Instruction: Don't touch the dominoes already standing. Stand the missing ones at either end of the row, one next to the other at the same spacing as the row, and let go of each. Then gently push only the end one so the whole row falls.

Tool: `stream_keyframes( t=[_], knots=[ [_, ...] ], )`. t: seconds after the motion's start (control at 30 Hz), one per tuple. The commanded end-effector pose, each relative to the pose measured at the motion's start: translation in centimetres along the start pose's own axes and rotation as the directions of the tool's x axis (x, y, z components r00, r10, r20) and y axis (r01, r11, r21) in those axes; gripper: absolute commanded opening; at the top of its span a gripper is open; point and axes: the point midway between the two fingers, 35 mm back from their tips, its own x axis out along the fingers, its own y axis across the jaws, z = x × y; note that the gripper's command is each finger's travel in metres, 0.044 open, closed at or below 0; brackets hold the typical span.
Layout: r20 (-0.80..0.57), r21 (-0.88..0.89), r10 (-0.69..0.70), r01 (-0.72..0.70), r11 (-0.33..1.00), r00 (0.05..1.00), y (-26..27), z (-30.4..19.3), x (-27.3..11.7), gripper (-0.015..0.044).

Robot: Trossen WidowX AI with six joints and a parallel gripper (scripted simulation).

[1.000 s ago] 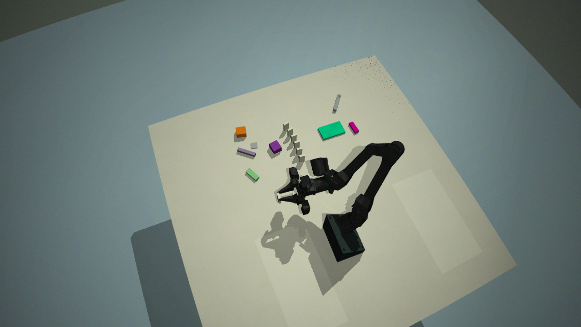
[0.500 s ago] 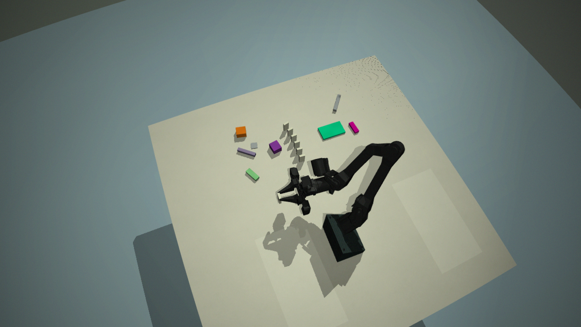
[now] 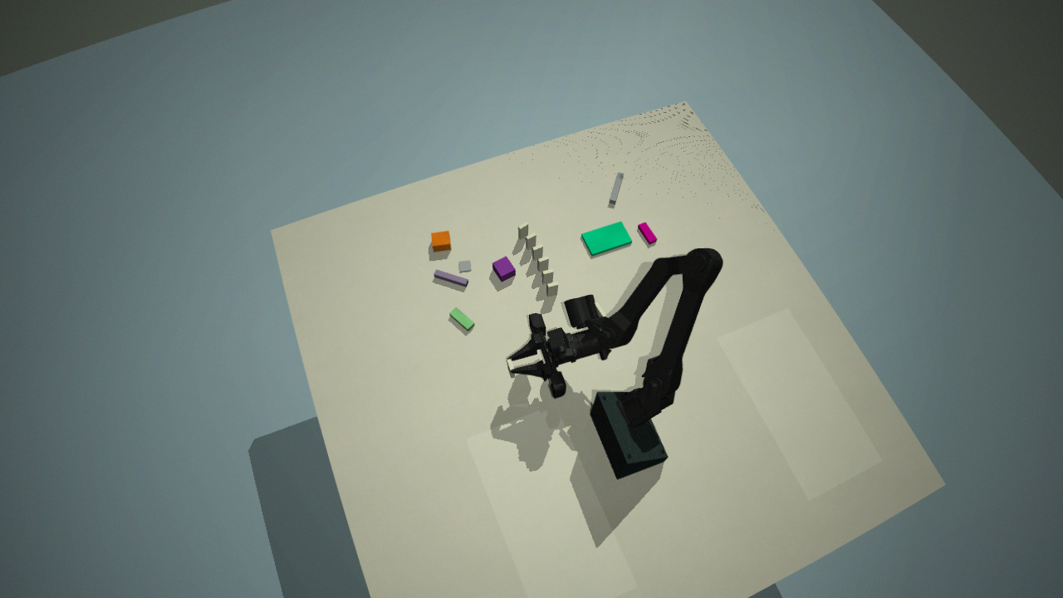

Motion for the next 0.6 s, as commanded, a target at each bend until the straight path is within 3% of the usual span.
stream_keyframes(
  t=[0.0,0.57],
  knots=[
    [0.0,0.001,0.0,0.0,1.0,1.0,-0.3,-1.5,0.1,0.0107],
    [0.023,0.0,-0.001,0.001,1.0,1.0,0.6,-6.4,0.4,0.0107]
  ],
)
